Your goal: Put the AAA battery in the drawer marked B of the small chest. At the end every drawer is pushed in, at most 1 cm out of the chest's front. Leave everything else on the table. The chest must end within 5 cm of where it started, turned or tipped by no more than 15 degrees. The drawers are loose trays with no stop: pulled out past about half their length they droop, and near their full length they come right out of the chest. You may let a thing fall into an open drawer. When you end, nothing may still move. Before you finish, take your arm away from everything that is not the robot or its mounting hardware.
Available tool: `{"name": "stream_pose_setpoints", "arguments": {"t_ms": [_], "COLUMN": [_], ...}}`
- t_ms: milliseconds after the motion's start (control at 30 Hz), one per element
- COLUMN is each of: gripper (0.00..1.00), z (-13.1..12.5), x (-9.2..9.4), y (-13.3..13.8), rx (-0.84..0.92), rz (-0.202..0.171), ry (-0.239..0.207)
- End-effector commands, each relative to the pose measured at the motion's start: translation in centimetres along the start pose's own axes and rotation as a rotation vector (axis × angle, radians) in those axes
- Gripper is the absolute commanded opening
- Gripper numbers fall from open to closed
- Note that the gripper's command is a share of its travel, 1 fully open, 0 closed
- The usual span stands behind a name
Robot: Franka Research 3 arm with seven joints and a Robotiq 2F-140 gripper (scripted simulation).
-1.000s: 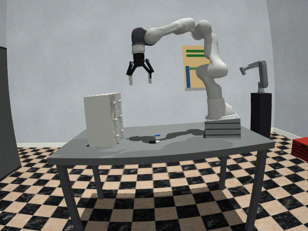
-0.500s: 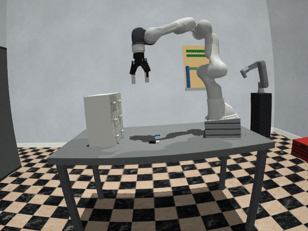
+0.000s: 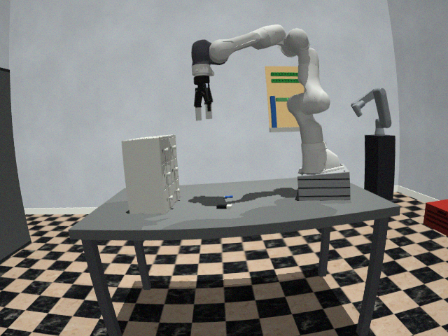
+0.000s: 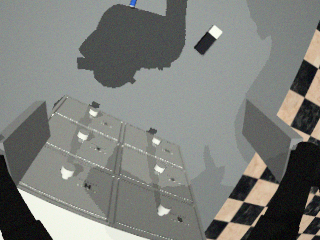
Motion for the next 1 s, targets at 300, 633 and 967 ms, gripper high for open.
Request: {"name": "stream_pose_setpoints", "arguments": {"t_ms": [300,633,967], "gripper": [1.00,1.00,1.00], "z": [0.5,0.8,0.7], "x": [0.3,0.6,0.5], "y": [-0.8,-1.5,-1.6], "rx": [-0.320,-0.459,-0.473], "rz": [0.007,0.008,0.010], "ry": [0.007,0.006,-0.001]}}
Point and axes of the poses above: the point where the finger pads meet when closed, its own x axis back along the fingers, its own y axis across the jaws, z = x × y, the point moved 1 cm from there along x, back along the fingers, and after that the axes turned 5 degrees about x, right-handed, at the moved point
